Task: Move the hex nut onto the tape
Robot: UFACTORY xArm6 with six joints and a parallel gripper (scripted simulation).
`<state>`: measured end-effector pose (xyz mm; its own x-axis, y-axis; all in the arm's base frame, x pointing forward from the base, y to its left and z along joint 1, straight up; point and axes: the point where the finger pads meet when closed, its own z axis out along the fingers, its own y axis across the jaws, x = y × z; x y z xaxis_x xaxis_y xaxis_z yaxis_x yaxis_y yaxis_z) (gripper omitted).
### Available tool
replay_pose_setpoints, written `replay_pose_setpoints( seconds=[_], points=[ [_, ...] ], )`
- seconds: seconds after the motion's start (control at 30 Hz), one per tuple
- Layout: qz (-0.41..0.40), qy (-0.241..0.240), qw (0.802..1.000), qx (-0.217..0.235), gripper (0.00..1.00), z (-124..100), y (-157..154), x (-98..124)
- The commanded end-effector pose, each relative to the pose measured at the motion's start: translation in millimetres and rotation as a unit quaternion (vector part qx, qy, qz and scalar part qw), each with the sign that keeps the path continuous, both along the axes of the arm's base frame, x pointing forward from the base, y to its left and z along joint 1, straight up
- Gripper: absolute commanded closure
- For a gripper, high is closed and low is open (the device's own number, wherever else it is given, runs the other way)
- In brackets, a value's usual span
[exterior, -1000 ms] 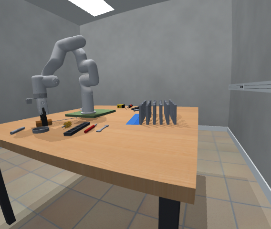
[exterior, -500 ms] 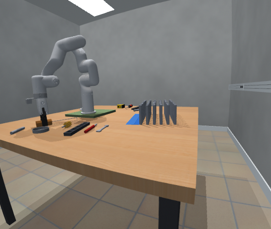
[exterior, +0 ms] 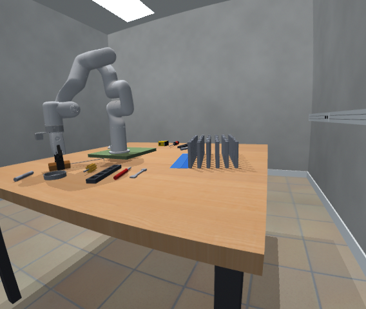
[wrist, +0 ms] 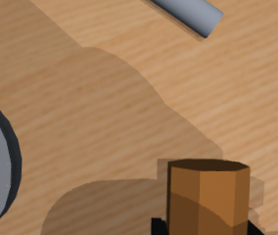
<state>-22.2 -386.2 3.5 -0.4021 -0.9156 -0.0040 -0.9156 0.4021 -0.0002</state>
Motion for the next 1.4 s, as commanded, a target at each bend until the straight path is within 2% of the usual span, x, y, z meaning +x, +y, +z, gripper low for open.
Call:
replay_pose_setpoints(
  seconds=[0.0,0.2,0.57,0.63,1.13,1.2,1.37],
  points=[
    [0.000,0.000,1.000,-0.002,1.00,5.4,-1.9,-0.1],
    [0.000,0.000,1.000,-0.002,1.00,13.1,-1.9,-0.1],
    [0.000,0.000,1.000,-0.002,1.00,52.2,-1.8,-0.2],
    [0.000,0.000,1.000,-0.002,1.00,52.2,-1.8,-0.2],
    [0.000,0.000,1.000,-0.002,1.00,118.2,-1.8,-0.3],
    [0.000,0.000,1.000,-0.002,1.00,118.2,-1.8,-0.3],
    [0.000,0.000,1.000,-0.002,1.00,134.3,-1.7,-0.3]
  ],
)
